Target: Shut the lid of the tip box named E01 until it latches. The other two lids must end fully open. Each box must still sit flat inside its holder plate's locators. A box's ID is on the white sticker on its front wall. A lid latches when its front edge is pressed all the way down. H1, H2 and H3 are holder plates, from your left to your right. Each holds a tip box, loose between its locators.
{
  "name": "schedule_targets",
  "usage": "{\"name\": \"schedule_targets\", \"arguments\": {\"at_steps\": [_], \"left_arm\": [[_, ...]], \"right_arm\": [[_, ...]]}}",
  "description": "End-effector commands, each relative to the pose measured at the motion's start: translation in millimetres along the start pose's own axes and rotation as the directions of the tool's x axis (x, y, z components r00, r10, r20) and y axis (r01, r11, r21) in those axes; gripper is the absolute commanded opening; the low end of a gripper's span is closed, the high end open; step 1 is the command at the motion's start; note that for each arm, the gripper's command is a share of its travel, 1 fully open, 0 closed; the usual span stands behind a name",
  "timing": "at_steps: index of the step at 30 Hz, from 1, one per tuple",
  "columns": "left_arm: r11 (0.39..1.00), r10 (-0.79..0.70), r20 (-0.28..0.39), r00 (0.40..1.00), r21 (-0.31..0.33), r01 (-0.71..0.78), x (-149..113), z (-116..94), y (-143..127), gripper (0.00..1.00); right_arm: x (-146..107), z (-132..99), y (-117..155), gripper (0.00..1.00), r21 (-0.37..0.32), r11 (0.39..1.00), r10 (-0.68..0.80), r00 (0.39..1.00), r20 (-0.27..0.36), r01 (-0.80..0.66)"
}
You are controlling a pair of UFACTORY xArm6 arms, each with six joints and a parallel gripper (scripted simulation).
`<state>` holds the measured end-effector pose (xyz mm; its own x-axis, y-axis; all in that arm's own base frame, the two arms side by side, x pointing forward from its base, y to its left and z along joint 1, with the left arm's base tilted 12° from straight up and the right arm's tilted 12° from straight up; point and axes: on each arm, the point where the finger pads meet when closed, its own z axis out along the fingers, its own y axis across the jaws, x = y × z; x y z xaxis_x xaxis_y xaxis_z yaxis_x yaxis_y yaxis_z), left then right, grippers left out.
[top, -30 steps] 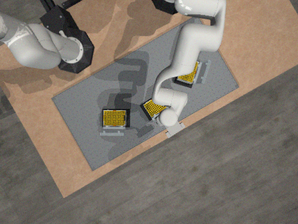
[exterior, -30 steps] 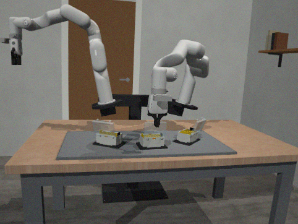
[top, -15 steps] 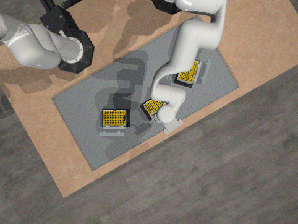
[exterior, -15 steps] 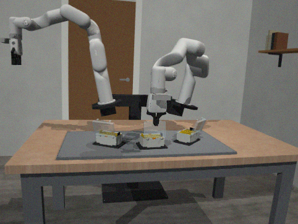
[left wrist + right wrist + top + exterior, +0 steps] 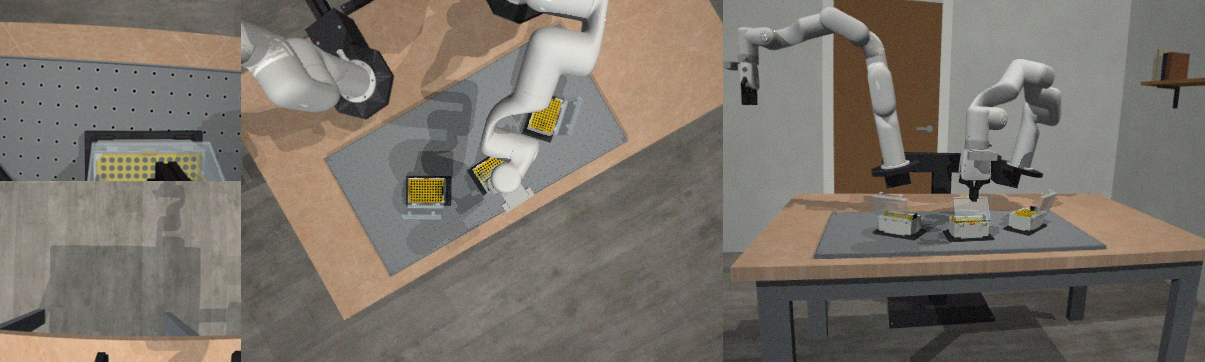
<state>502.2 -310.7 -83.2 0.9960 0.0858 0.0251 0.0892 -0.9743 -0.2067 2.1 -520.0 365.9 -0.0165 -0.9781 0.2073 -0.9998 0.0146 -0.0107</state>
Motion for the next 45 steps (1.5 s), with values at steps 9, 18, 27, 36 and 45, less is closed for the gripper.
{"name": "schedule_targets", "arguments": {"at_steps": [9, 18, 27, 36, 45], "left_arm": [[1.0, 0.0, -0.005, 1.0, -0.004, 0.0, -0.9, -3.0, 1.2, 0.0], [1.0, 0.0, -0.005, 1.0, -0.004, 0.0, -0.9, -2.9, 1.1, 0.0], [1.0, 0.0, -0.005, 1.0, -0.004, 0.0, -1.0, -21.0, 1.1, 0.0], [1.0, 0.0, -0.005, 1.0, -0.004, 0.0, -1.0, -35.0, 1.1, 0.0], [1.0, 0.0, -0.005, 1.0, -0.004, 0.0, -1.1, -51.0, 1.1, 0.0]], "right_arm": [[0.9, -2.2, 0.0, 1.0, 0.0, 1.0, 0.0, 1.0, -0.005, 0.0], [0.9, -2.2, 0.0, 1.0, 0.0, 1.0, 0.0, 1.0, -0.005, 0.0], [0.9, -2.2, 0.0, 1.0, 0.0, 1.0, 0.0, 1.0, -0.005, 0.0], [0.9, -2.2, 0.0, 1.0, 0.0, 1.0, 0.0, 1.0, -0.005, 0.0], [0.9, -2.2, 0.0, 1.0, 0.0, 1.0, 0.0, 1.0, -0.005, 0.0]]}}
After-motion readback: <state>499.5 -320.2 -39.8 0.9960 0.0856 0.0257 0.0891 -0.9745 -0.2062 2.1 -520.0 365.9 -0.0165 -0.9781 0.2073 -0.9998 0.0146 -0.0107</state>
